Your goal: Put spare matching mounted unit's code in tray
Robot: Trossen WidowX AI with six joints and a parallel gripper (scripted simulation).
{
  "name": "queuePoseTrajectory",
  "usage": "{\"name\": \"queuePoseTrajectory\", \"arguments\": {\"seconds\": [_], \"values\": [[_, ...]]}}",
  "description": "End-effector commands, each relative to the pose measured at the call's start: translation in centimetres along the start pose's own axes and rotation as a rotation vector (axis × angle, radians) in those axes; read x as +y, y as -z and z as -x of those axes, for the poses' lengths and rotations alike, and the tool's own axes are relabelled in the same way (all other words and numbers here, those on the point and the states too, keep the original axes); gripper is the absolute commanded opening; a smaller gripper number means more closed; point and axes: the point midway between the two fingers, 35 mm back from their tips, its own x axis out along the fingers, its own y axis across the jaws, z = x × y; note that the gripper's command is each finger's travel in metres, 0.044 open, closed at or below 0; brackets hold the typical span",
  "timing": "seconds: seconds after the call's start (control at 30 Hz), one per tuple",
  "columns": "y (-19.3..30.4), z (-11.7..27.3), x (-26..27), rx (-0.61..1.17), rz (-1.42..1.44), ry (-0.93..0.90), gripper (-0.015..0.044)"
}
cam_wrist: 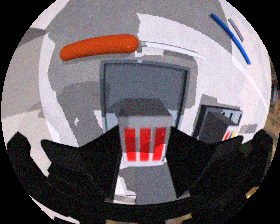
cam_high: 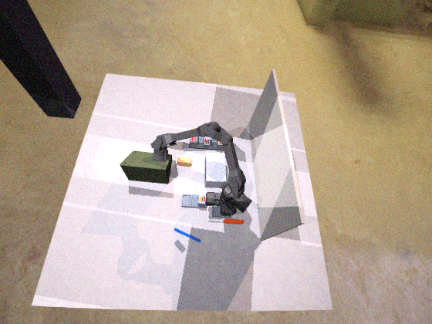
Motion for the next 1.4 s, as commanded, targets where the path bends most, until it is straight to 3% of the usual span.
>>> {"name": "queuePoseTrajectory", "arguments": {"seconds": [0.0, 0.3, 0.37, 0.57, 1.37], "values": [[0.0, 0.0, 0.0, 0.000, 0.001, 0.000, 0.0210], [0.0, 0.0, 0.0, 0.000, 0.001, 0.000, 0.0440], [-0.1, 1.1, 0.2, -0.001, 0.000, 0.000, 0.0440], [-0.1, 10.5, -0.1, 0.003, -0.009, 0.002, 0.0440], [-0.6, 10.8, 0.0, -0.008, -0.019, -0.026, 0.0440]]}}
